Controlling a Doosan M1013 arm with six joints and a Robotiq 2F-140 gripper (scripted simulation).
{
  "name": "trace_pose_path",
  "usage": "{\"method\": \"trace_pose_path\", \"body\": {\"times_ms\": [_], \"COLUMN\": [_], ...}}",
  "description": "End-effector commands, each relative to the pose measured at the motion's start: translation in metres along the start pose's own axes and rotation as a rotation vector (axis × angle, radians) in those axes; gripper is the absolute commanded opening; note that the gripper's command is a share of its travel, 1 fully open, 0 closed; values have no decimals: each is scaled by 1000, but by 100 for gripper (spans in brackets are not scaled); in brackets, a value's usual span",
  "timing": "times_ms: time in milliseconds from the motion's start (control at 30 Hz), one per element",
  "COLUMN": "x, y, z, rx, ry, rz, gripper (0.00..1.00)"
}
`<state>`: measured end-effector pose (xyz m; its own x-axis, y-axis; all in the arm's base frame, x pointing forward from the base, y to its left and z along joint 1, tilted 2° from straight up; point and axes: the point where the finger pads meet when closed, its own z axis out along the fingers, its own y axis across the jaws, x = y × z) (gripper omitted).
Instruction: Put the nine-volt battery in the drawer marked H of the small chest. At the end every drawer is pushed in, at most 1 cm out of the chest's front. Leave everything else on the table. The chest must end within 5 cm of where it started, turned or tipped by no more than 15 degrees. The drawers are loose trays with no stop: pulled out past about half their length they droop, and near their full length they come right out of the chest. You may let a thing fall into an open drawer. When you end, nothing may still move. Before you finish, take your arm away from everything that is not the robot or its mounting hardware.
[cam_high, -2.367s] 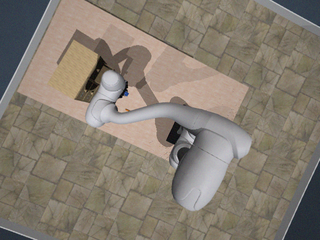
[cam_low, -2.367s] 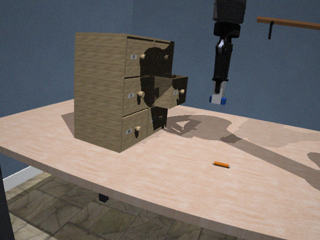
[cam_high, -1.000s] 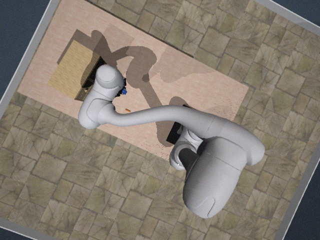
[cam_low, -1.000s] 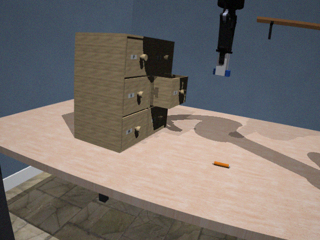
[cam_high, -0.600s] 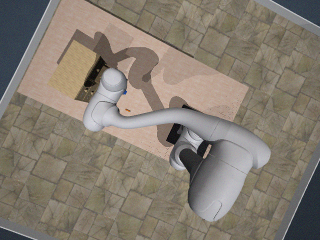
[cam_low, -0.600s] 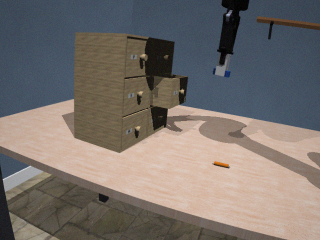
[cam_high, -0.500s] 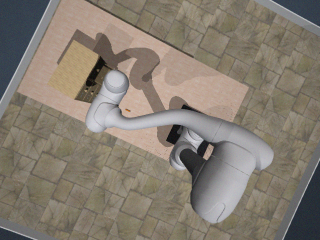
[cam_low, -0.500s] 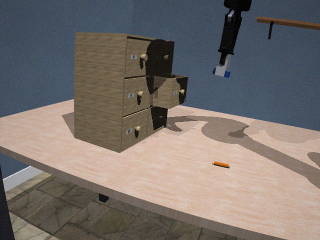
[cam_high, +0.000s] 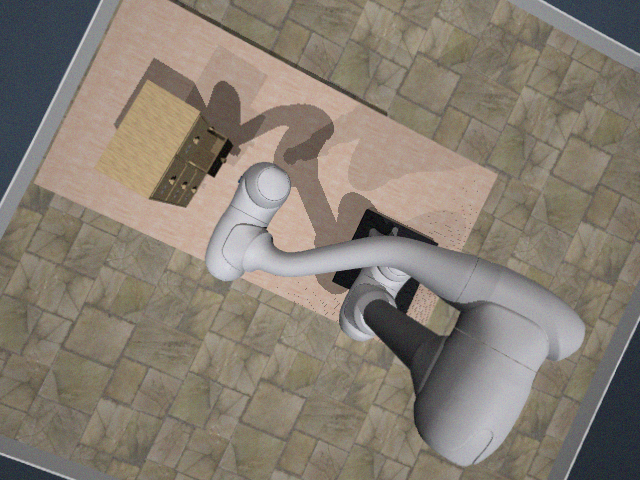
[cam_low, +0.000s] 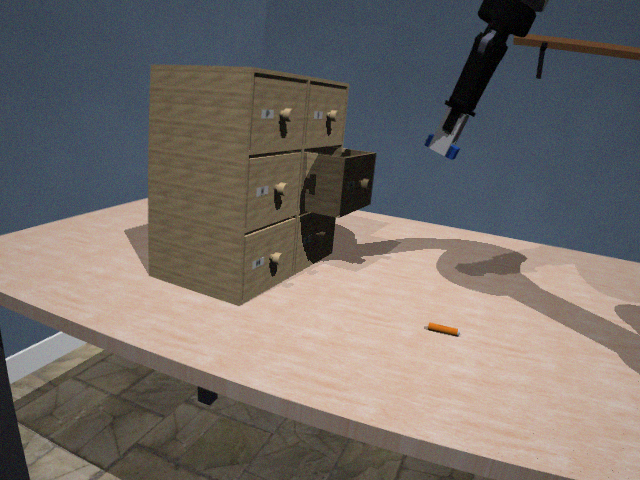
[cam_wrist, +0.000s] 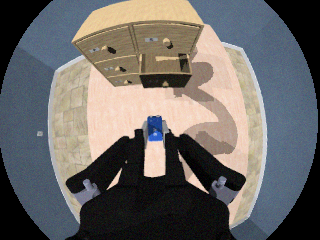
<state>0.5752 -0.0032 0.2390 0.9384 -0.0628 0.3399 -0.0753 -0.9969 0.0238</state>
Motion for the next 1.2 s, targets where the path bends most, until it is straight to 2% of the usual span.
{"method": "trace_pose_path", "body": {"times_ms": [0, 200, 267, 533, 733, 1167], "x": [-2, -6, -6, -11, -12, -11], "y": [0, 0, 0, 0, 0, 5], "z": [1, 2, 2, 4, 4, 3], "rx": [0, -1, -1, -1, -1, -15], "ry": [109, 276, 276, 498, 544, 570], "rz": [0, 0, 0, 0, 0, 5], "gripper": [14, 14, 14, 14, 14, 14]}}
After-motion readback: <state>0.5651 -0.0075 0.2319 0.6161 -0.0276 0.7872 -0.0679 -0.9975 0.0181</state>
